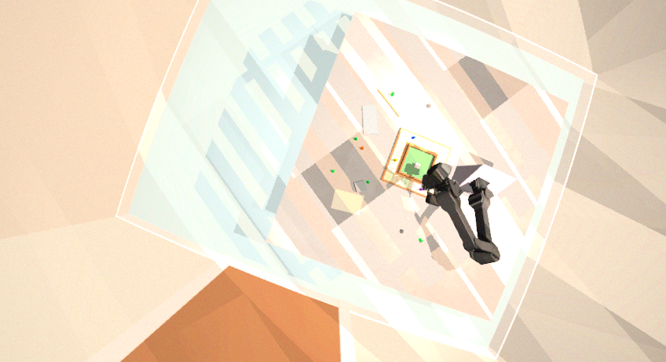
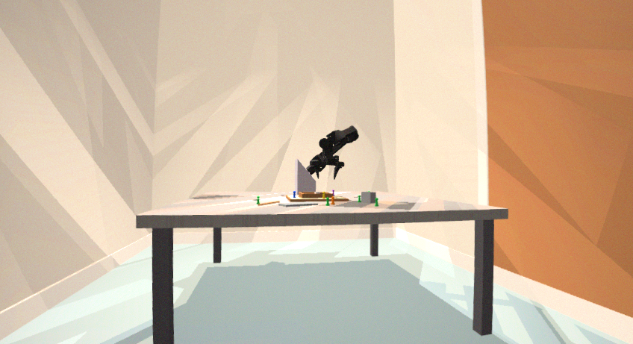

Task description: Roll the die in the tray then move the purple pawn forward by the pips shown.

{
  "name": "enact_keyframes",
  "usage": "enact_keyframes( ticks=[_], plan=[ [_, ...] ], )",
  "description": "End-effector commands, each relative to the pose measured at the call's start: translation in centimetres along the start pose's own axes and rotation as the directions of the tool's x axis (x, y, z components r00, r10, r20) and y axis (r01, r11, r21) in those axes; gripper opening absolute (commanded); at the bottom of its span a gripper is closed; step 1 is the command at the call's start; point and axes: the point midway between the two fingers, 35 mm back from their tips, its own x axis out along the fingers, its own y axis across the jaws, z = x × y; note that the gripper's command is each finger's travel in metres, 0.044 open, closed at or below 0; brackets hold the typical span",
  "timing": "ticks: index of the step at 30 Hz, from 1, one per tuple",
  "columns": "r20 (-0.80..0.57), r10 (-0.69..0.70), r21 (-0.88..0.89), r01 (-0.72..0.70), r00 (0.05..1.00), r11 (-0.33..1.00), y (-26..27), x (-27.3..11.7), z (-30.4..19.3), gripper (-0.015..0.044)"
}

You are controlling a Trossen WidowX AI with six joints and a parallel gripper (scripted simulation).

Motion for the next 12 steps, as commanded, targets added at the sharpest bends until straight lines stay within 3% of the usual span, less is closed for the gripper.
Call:
enact_keyframes(
  ticks=[1, 7, 12],
  plan=[
    [-0.013, -0.005, 0.033, 0.006, 1.0, 0.999, -3.6, -2.1, -1.5, 0.044],
    [-0.017, 0.054, 0.052, -0.053, 0.998, 0.997, -7.0, -4.6, -4.6, 0.044],
    [-0.011, 0.03, 0.058, -0.03, 0.999, 0.998, -6.4, -4.1, -3.7, 0.044]
  ],
)
